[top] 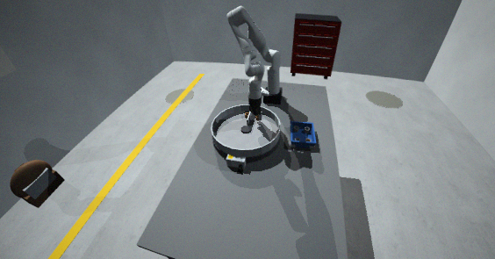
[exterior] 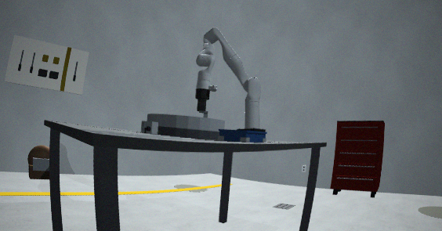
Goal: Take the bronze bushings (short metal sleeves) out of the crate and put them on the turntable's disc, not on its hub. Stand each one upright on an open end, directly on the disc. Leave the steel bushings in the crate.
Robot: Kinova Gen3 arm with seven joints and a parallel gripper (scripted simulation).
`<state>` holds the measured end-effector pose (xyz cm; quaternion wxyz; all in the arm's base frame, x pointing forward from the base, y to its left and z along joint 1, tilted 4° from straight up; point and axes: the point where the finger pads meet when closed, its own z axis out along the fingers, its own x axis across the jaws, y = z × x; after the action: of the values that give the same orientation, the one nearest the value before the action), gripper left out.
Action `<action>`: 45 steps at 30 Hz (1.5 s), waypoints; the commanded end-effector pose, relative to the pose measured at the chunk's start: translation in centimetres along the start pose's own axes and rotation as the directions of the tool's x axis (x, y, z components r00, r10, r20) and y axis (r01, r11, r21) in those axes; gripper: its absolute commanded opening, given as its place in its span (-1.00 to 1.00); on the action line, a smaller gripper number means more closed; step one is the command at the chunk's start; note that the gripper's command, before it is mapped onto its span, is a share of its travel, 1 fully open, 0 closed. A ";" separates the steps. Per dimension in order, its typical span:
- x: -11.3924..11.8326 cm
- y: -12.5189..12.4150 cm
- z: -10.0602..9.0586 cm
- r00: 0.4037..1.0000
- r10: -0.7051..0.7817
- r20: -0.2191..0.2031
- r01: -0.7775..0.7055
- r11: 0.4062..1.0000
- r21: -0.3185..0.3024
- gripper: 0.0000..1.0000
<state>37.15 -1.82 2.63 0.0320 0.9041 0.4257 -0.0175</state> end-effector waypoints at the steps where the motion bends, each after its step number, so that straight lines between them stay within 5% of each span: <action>1: 0.2 -0.2 0.6 1.000 0.003 -0.001 -0.003 1.000 0.001 -1.00; 45: 0.3 -0.2 1.5 1.000 0.003 -0.002 -0.003 1.000 0.001 -1.00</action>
<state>37.23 -1.77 1.23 0.0320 0.9037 0.4265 -0.0173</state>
